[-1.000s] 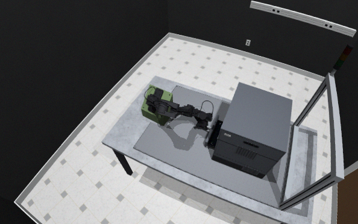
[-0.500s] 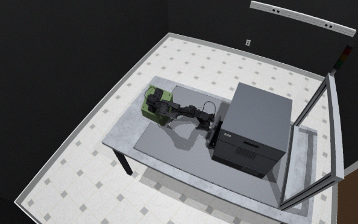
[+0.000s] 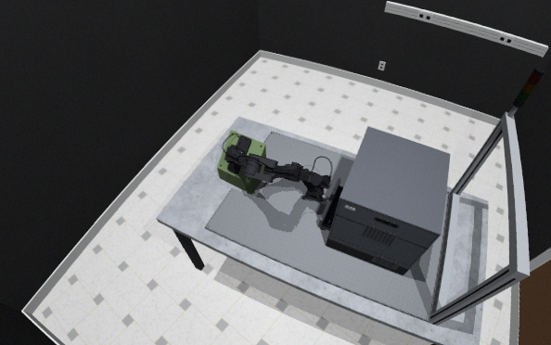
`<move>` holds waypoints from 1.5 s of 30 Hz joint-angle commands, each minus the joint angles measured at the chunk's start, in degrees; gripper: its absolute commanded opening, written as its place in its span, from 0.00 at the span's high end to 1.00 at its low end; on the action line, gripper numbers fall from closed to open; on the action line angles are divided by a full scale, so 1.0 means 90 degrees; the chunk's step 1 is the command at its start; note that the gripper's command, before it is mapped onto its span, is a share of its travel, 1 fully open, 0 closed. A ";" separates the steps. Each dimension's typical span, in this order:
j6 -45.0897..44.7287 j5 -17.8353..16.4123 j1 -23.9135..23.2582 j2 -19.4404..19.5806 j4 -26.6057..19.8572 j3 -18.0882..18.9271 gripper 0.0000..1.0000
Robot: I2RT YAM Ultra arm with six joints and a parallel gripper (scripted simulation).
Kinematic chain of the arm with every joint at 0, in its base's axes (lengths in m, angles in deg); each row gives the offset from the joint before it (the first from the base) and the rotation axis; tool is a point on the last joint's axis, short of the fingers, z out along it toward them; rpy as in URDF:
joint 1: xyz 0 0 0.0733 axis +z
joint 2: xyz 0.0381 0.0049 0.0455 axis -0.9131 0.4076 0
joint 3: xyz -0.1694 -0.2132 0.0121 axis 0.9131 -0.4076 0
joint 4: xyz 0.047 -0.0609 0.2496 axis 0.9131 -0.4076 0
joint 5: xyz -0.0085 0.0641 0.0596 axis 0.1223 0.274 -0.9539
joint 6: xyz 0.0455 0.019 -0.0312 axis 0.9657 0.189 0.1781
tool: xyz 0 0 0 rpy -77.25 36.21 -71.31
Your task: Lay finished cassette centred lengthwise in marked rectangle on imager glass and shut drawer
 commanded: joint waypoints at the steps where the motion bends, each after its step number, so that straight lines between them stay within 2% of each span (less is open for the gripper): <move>1: -0.0096 -0.0147 -0.0001 0.0044 0.0135 0.0189 1.00; 25: -0.0096 -0.0147 -0.0001 0.0044 0.0135 0.0189 1.00; 26: -0.0230 -0.0260 -0.0066 0.0100 0.0497 -0.0201 1.00; 29: -0.0572 -0.0575 -0.0166 0.0211 0.1415 -0.0476 1.00; 31: -0.0620 -0.0623 -0.0184 0.0280 0.1503 -0.0395 1.00; 32: -0.0643 -0.0630 -0.0188 0.0286 0.1536 -0.0155 1.00; 42: -0.0664 -0.0666 -0.0202 0.0422 0.1387 0.0164 1.00; 45: -0.0664 -0.0672 -0.0192 0.0477 0.1146 0.0300 1.00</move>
